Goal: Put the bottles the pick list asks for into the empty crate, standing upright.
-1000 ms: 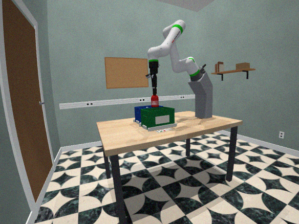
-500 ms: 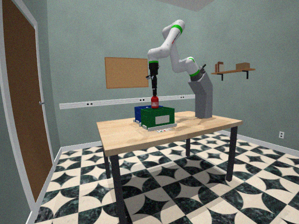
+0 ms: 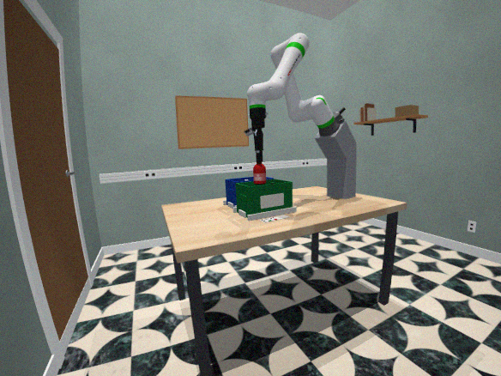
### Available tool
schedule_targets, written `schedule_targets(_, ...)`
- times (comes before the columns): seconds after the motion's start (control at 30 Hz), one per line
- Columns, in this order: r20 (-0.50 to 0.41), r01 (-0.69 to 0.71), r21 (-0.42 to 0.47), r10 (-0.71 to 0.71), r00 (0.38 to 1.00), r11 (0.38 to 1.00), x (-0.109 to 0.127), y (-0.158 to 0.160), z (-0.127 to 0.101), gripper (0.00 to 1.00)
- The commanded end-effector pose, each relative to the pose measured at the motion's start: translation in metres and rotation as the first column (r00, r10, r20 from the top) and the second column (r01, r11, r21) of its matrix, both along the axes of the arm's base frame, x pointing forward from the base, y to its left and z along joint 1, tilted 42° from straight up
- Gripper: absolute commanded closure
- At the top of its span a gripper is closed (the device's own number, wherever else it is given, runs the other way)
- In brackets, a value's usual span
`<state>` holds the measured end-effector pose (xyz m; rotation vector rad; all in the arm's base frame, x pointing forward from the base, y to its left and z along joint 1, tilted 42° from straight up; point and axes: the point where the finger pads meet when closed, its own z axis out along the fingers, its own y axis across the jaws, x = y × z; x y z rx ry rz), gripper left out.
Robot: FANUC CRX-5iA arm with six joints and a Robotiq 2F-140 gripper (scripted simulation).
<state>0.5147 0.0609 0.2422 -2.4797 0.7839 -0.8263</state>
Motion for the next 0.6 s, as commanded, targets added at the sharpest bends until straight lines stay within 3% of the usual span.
schedule_targets(0.0,0.001,0.000,0.000,0.000,1.000,1.000,0.002,0.000,-0.001,0.90)
schedule_targets(0.57,0.001,0.000,0.000,0.000,1.000,1.000,0.011,0.003,-0.012,0.90)
